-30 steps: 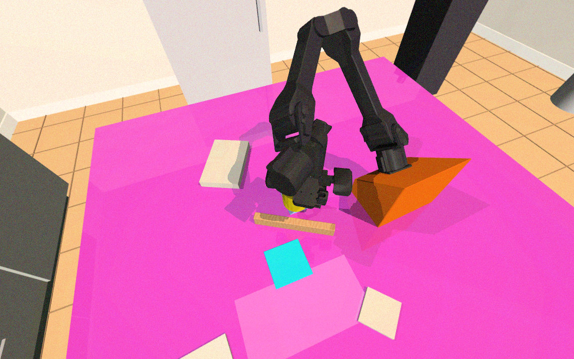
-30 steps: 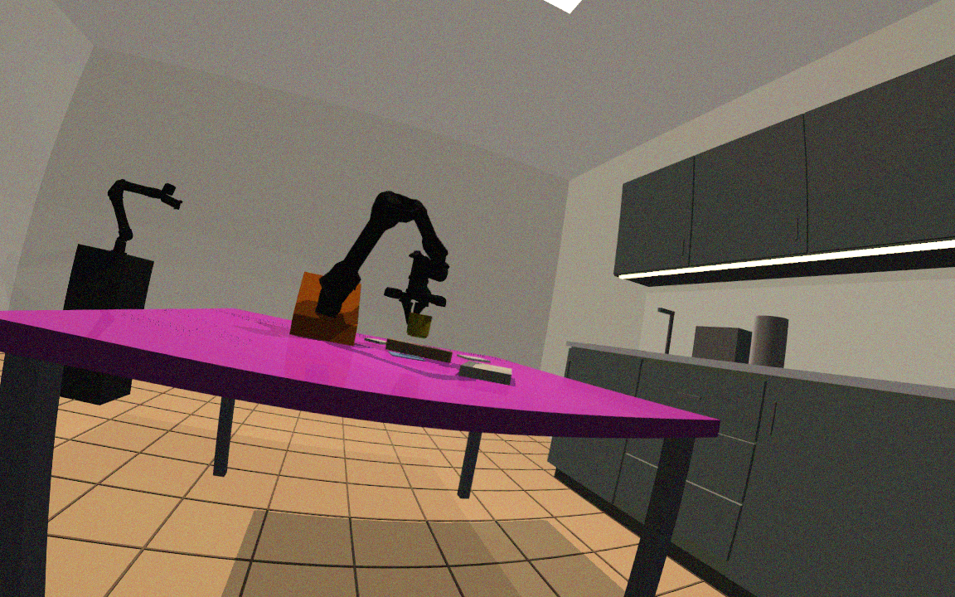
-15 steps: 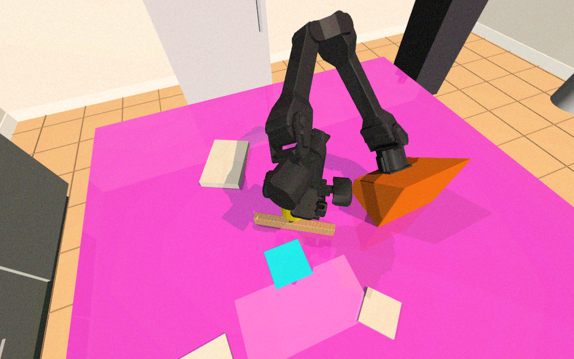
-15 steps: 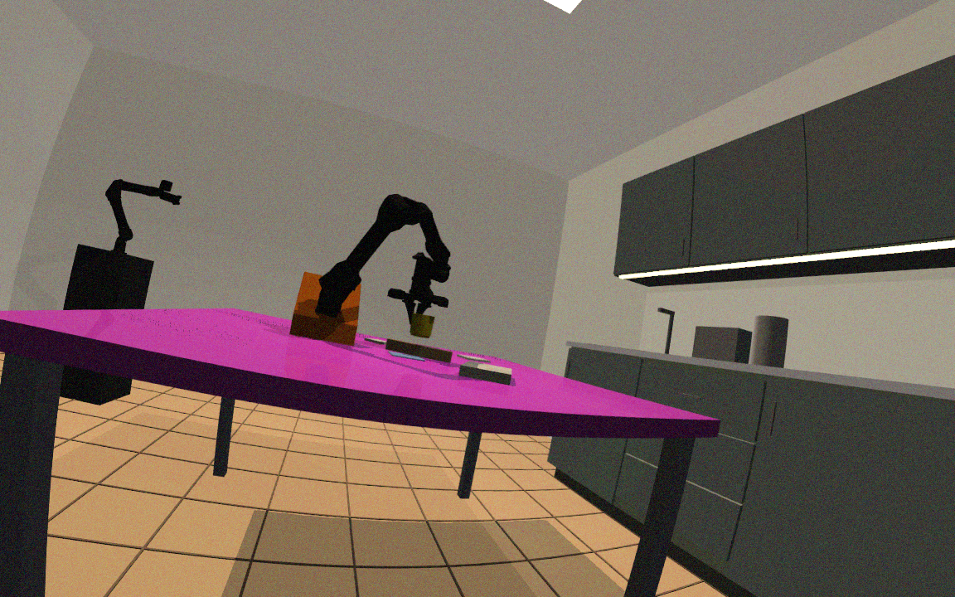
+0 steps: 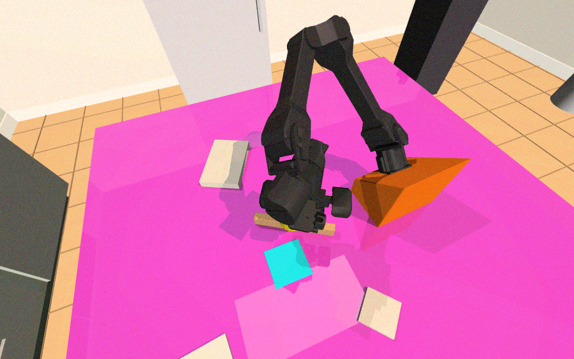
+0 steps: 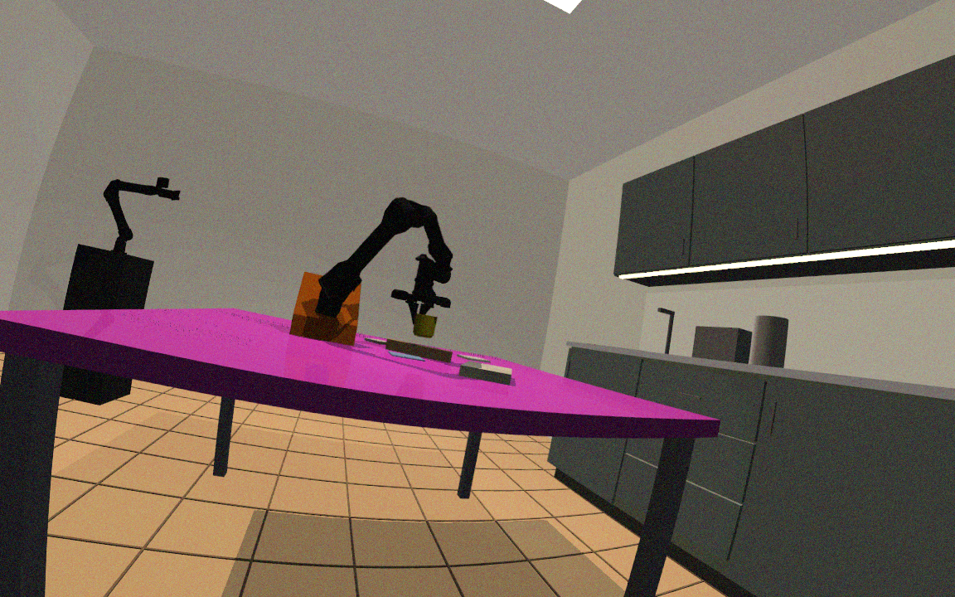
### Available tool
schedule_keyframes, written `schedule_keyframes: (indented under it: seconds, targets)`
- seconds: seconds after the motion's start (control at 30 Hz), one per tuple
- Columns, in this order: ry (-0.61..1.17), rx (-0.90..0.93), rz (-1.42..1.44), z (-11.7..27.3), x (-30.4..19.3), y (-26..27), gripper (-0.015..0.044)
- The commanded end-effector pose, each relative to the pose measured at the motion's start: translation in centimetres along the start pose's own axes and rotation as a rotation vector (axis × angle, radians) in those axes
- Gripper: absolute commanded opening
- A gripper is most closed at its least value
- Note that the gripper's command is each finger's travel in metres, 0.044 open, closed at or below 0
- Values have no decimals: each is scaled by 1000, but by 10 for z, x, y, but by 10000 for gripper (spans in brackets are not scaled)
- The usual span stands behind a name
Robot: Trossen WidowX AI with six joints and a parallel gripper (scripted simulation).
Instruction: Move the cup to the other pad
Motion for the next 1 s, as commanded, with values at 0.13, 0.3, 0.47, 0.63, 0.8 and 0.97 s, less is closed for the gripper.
schedule_keyframes:
  seconds: [0.13,0.3,0.47,0.63,0.8,0.97]
  targets:
    - [-4,5,-9,1,16,2,0]
    - [-4,5,-9,2,25,3,0]
    - [-5,5,-10,2,34,5,0]
    - [-5,5,-10,2,43,6,0]
    - [-6,5,-10,3,52,8,0]
    - [-6,5,-11,3,61,9,0]
Point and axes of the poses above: the point midway between the two fingers, 35 mm back from their tips, its own z axis back along the fingers, its own y axis across the jaws, x = y × z, the point moved 7 cm from there along z, back along the fingers, and after that the axes turned 10 degrees about -z, right-handed, at the moved point
